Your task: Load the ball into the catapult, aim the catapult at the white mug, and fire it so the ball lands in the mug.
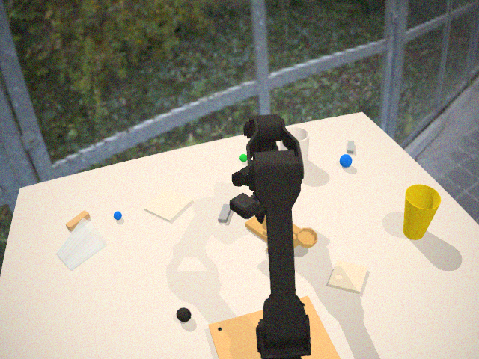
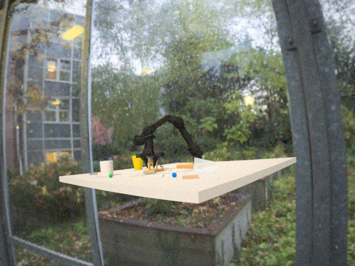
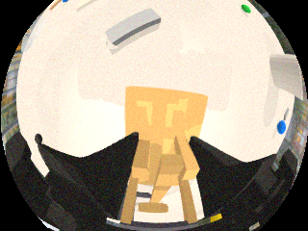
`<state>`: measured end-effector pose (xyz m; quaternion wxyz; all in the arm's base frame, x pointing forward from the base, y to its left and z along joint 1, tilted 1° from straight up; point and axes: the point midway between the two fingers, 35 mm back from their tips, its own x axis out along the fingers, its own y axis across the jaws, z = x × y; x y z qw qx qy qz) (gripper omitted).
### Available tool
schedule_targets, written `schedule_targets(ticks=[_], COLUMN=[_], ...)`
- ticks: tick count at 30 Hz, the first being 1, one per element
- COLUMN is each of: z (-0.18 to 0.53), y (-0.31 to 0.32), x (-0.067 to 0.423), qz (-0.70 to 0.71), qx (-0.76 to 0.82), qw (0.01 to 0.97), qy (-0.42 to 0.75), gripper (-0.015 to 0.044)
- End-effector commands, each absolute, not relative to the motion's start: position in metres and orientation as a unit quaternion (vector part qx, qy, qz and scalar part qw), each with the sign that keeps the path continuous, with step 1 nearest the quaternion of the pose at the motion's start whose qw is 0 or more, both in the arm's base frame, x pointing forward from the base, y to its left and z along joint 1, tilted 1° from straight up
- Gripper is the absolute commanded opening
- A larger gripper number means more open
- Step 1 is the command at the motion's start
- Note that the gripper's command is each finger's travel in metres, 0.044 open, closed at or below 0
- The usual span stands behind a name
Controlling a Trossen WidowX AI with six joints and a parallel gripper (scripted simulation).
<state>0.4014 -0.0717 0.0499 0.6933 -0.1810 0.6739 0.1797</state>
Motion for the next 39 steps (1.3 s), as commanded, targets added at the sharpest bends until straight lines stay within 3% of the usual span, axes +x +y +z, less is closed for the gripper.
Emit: schedule_targets(ticks=[1, 5, 9, 17, 39], z=[0.050, 0.050, 0.089, 0.100, 0.098], y=[-0.072, -0.072, -0.072, -0.072, -0.083], x=[0.402, 0.402, 0.401, 0.400, 0.404], qz=[0.179, 0.179, 0.180, 0.172, -0.090], qx=[-0.181, -0.181, -0.181, -0.173, 0.093], qw=[0.694, 0.694, 0.693, 0.695, 0.710], qy=[0.674, 0.674, 0.674, 0.676, 0.692], gripper=[0.0118, 0.0092, 0.0000, 0.0000, 0.0000])
